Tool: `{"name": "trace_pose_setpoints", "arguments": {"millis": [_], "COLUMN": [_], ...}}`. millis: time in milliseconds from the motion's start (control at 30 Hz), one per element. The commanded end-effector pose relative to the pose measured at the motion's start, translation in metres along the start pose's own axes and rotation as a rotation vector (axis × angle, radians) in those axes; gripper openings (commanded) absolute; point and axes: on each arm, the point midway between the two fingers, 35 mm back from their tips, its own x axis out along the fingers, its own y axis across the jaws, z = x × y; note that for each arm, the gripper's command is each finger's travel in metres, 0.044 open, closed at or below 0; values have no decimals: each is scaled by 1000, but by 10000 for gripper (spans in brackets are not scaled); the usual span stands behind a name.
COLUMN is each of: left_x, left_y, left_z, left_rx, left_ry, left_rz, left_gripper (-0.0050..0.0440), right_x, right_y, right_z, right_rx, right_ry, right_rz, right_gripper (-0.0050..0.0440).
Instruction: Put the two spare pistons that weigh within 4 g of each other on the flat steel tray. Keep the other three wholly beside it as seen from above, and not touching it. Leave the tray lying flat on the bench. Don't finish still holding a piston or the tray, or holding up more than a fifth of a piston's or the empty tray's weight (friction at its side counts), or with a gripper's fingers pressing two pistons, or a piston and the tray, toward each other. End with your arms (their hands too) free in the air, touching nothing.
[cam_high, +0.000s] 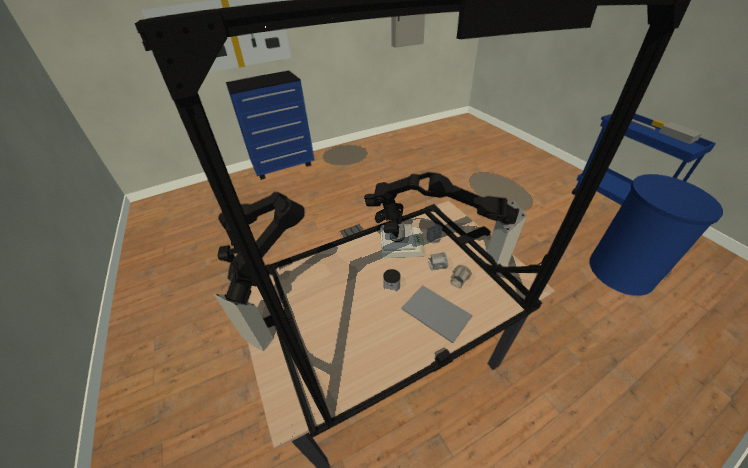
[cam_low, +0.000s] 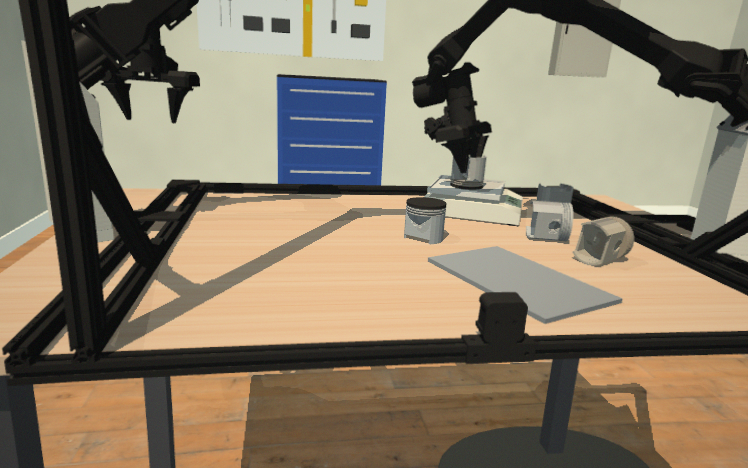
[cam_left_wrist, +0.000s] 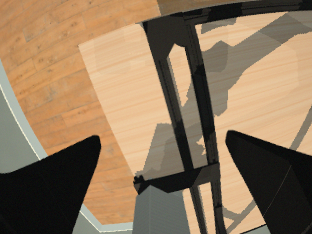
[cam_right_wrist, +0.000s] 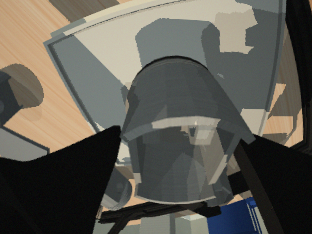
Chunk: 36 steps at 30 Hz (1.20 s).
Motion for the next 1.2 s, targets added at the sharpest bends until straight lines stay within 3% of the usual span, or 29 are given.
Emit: {"name": "trace_pose_setpoints", "arguments": {"millis": [0,367,1167], "left_x": [0,0,0], "left_y": [0,0,0], "left_z": [0,0,0], "left_rx": [1,1,1], "left_ry": [-1,-1,-1], "left_rz": [-3,-3,-3], "left_gripper": [440,440,440], "right_x": [1,1,-32], "right_y": [-1,-1,-1], "right_z": [0,0,0], "right_rx": [7,7,7], "right_ry": [3,3,3], "right_rz": [-6,-6,-6], "right_gripper": [378,378,378]}}
